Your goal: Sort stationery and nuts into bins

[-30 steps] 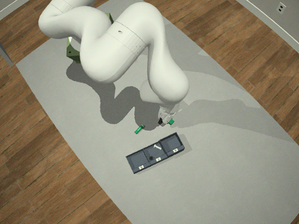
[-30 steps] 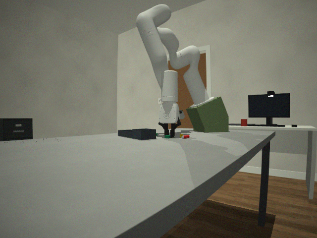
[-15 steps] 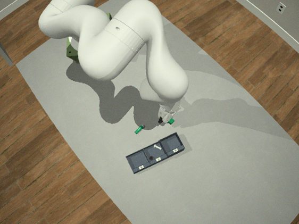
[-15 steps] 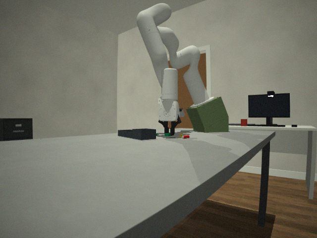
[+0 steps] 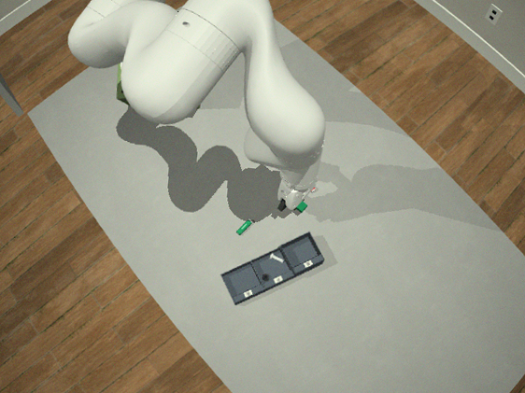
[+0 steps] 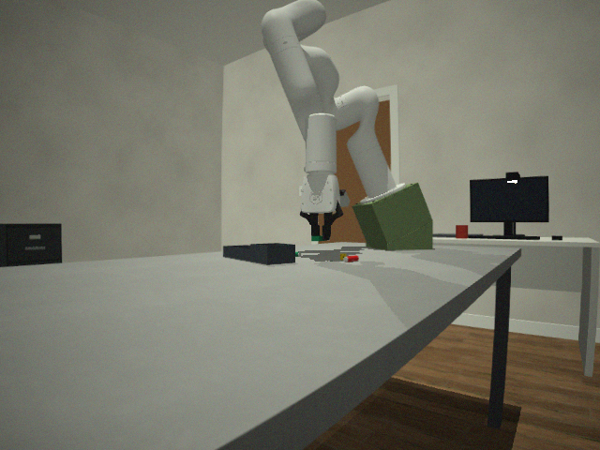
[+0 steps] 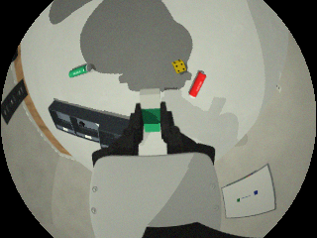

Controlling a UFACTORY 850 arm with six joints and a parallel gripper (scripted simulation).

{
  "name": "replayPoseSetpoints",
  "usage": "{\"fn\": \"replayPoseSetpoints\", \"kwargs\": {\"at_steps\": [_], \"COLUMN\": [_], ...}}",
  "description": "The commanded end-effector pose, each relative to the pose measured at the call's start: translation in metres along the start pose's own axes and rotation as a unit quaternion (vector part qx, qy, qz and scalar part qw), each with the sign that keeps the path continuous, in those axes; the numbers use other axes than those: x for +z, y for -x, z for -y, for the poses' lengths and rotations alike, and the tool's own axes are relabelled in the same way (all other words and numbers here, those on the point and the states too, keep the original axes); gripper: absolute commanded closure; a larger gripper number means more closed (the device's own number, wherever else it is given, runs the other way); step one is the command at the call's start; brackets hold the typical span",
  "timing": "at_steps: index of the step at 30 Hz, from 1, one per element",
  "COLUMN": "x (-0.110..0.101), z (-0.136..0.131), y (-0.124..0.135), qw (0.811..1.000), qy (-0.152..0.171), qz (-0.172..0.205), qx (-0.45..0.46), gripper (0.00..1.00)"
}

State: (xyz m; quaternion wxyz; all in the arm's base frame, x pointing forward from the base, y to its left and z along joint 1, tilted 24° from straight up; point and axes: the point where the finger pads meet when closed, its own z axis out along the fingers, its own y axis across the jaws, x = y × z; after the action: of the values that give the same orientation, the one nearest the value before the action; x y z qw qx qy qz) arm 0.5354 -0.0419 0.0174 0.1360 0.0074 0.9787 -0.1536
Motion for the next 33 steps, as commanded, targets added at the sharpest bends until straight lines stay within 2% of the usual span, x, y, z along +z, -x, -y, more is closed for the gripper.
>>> {"fn": "replayPoseSetpoints", "kwargs": {"at_steps": [1,14,19,27,29,33], "x": [-0.007,-0.007,-0.013,-0.013,-0.013,-0.013], "z": [0.000,0.000,0.000,0.031,0.031,0.048], "y": [0.001,0.001,0.001,0.035,0.035,0.053], "qw": [1.000,1.000,1.000,1.000,1.000,0.996], "qy": [0.000,0.000,0.000,0.000,0.000,0.000], "qz": [0.000,0.000,0.000,0.000,0.000,0.001], "qx": [0.000,0.000,0.000,0.000,0.000,0.091], "gripper": [1.00,1.00,1.00,1.00,1.00,1.00]}}
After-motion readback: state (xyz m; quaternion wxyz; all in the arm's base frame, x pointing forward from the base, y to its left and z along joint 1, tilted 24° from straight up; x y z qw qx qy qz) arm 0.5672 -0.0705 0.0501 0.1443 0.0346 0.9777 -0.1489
